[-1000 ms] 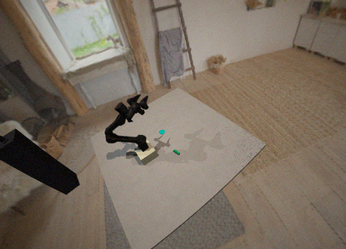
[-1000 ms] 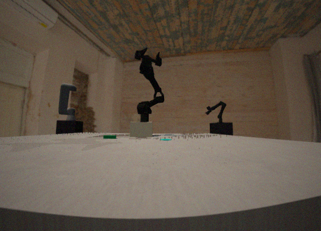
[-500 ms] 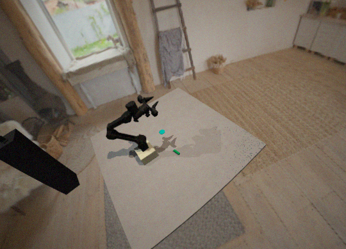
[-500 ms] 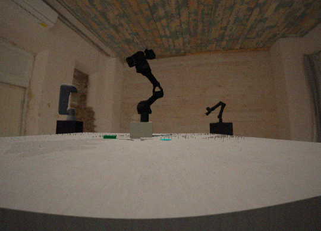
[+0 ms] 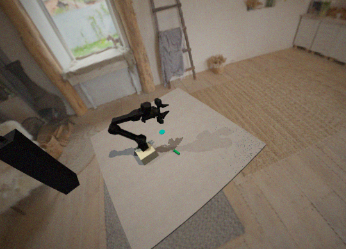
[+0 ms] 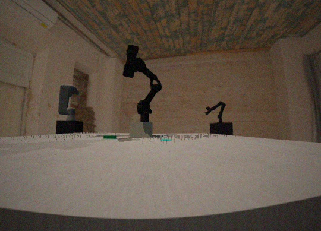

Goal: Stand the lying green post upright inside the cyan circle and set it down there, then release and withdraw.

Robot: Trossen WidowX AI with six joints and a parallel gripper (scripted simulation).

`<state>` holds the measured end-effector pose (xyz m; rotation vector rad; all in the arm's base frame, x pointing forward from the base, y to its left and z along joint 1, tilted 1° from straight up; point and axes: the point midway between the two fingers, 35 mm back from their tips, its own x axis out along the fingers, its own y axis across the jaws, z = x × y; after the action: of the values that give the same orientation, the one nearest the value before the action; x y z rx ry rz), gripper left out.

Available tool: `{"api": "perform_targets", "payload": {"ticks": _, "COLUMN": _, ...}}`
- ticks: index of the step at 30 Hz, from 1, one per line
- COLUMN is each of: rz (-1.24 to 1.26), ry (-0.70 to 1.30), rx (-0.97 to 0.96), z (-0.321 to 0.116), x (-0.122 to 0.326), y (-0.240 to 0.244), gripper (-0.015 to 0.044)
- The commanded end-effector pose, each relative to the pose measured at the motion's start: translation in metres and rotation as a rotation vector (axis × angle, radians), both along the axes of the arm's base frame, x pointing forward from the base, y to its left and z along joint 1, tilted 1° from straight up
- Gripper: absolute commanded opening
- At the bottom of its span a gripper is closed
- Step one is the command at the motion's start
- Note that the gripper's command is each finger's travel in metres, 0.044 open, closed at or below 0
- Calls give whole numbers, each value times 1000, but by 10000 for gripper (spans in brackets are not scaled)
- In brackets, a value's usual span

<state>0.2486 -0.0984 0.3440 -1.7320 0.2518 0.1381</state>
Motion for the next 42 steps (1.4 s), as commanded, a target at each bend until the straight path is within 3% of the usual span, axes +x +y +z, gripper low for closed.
{"api": "perform_targets", "payload": {"ticks": 1, "rz": -111, "ry": 63, "rx": 237, "z": -20, "x": 8, "y": -18, "gripper": 233}}
{"api": "perform_targets", "payload": {"ticks": 24, "rz": -972, "ry": 240, "rx": 1379, "z": -144, "x": 11, "y": -90, "gripper": 233}}
{"api": "perform_targets", "payload": {"ticks": 33, "rz": -1423, "ry": 196, "rx": 1697, "z": -191, "x": -3, "y": -107, "gripper": 233}}
{"api": "perform_targets", "payload": {"ticks": 42, "rz": -1926, "ry": 49, "rx": 1899, "z": -235, "x": -24, "y": -116, "gripper": 233}}
